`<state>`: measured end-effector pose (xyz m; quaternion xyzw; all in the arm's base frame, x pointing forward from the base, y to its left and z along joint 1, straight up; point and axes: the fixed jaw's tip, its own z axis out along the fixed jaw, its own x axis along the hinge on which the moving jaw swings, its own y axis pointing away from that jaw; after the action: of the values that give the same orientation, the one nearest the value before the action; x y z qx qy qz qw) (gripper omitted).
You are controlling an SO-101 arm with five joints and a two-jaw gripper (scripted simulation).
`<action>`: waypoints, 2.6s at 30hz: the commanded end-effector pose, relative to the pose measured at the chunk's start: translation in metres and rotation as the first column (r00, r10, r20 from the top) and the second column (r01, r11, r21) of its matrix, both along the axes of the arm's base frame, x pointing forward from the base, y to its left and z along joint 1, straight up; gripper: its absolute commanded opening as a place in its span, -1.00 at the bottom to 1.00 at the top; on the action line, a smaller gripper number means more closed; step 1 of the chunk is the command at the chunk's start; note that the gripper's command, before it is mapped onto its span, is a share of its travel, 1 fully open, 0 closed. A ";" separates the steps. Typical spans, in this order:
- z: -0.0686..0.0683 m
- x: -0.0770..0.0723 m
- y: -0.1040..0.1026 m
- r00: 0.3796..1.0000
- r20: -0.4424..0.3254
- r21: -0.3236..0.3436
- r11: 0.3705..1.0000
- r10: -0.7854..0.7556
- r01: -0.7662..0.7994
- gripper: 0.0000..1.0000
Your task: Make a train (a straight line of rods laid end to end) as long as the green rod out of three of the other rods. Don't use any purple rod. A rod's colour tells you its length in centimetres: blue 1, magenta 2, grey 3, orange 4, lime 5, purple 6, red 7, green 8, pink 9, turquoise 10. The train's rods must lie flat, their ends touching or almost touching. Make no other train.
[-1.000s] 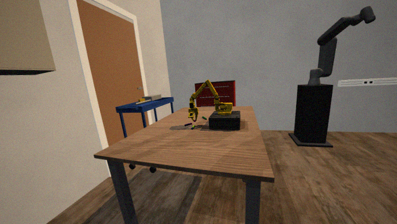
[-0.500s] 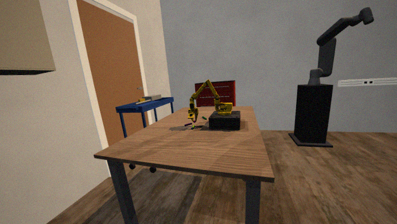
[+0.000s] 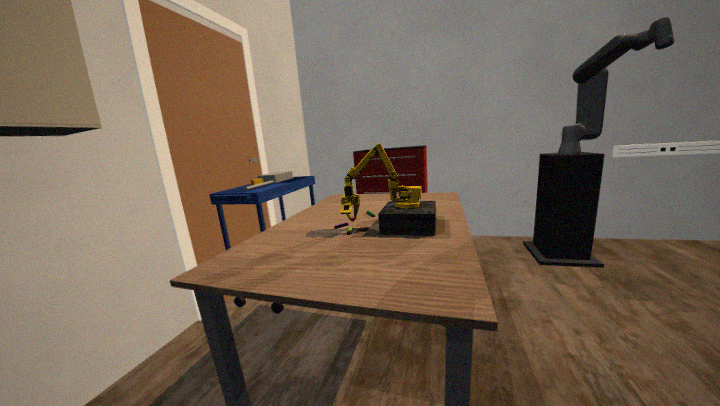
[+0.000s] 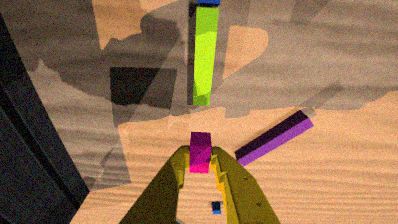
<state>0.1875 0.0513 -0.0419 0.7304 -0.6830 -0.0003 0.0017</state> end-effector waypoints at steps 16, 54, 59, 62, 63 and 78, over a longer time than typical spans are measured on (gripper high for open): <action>-0.005 0.000 0.002 1.000 0.009 0.004 1.000 -0.002 0.002 -1.00; -0.025 -0.005 0.000 1.000 -0.021 -0.004 1.000 -0.002 0.002 -1.00; -0.025 -0.005 0.000 1.000 -0.021 -0.004 1.000 -0.002 0.002 -1.00; -0.025 -0.005 0.000 1.000 -0.021 -0.004 1.000 -0.002 0.002 -1.00; -0.025 -0.005 0.000 1.000 -0.021 -0.004 1.000 -0.002 0.002 -1.00; -0.025 -0.003 0.001 1.000 -0.021 -0.004 1.000 -0.002 0.002 -1.00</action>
<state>0.1861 0.0509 -0.0636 0.7304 -0.6830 -0.0024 0.0052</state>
